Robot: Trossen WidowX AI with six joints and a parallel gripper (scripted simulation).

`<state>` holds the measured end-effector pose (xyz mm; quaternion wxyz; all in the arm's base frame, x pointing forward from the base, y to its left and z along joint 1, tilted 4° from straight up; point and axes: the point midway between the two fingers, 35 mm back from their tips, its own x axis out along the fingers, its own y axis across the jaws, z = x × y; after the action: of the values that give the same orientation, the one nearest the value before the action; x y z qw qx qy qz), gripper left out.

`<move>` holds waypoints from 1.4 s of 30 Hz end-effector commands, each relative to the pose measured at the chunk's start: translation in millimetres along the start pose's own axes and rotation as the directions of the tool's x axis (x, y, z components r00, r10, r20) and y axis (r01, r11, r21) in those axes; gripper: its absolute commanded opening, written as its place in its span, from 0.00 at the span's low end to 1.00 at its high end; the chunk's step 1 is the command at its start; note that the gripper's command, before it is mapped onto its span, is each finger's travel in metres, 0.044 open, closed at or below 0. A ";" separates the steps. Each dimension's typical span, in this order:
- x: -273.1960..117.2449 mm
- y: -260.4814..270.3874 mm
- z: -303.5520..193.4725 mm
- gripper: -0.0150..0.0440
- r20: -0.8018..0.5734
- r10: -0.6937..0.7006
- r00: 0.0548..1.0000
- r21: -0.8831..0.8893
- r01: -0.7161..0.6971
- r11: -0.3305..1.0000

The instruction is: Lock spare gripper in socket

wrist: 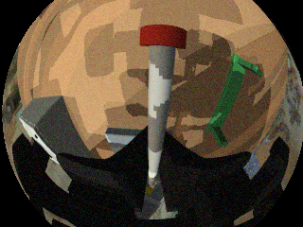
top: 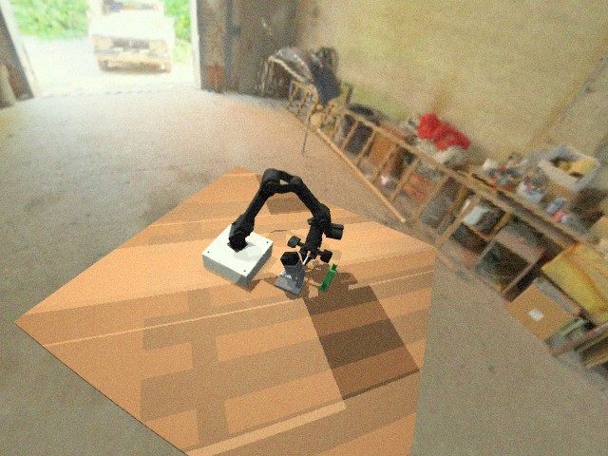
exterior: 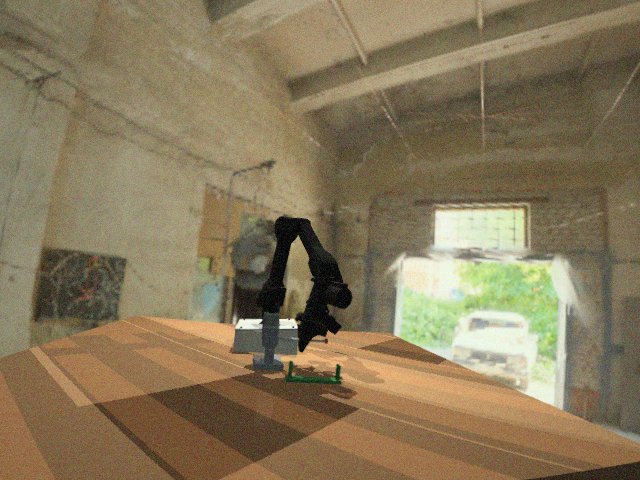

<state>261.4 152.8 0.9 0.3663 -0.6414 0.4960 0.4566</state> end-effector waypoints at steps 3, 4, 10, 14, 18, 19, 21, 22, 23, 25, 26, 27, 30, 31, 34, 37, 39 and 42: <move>0.3 -1.0 -4.8 0.25 0.000 -0.001 1.000 -0.004 0.001 1.000; 0.5 -1.0 -5.5 0.25 0.001 -0.001 1.000 -0.004 0.001 1.000; 1.8 -0.9 -9.1 0.25 0.001 0.001 1.000 -0.005 -0.001 1.000; 2.5 -0.8 -11.4 0.25 0.001 0.002 1.000 -0.005 -0.002 1.000; 3.0 -1.6 -14.4 0.25 0.001 0.004 1.000 -0.006 -0.004 1.000; 3.2 -1.6 -15.4 0.25 0.001 0.004 1.000 -0.006 -0.004 1.000; 3.5 -1.7 -16.2 0.25 0.001 0.005 1.000 -0.006 -0.005 1.000; 3.6 -1.6 -16.6 0.25 0.001 0.005 1.000 -0.006 -0.005 1.000; 3.8 -1.5 -17.3 0.25 0.001 0.005 1.000 -0.006 -0.005 1.000; 4.3 -1.2 -18.8 0.25 0.001 0.006 1.000 -0.007 -0.006 1.000; 4.5 -1.2 -19.5 0.25 0.001 0.007 1.000 -0.007 -0.007 1.000; 4.7 -1.2 -20.5 0.25 0.001 0.007 1.000 -0.007 -0.007 1.000; 5.0 -1.3 -21.7 0.25 0.001 0.008 1.000 -0.007 -0.008 1.000; 5.2 -1.4 -22.4 0.25 0.001 0.008 1.000 -0.007 -0.008 1.000; 5.7 -1.6 -24.5 0.25 0.001 0.010 1.000 -0.008 -0.010 1.000; 6.2 -1.5 -26.3 0.25 0.001 0.011 1.000 -0.008 -0.011 1.000; 6.5 -1.5 -27.4 0.25 0.001 0.012 1.000 -0.008 -0.012 1.000; 7.1 -1.4 -29.4 0.25 0.001 0.013 1.000 -0.009 -0.013 1.000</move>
<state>268.7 126.2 3.0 0.3623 -0.6372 0.4994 0.4619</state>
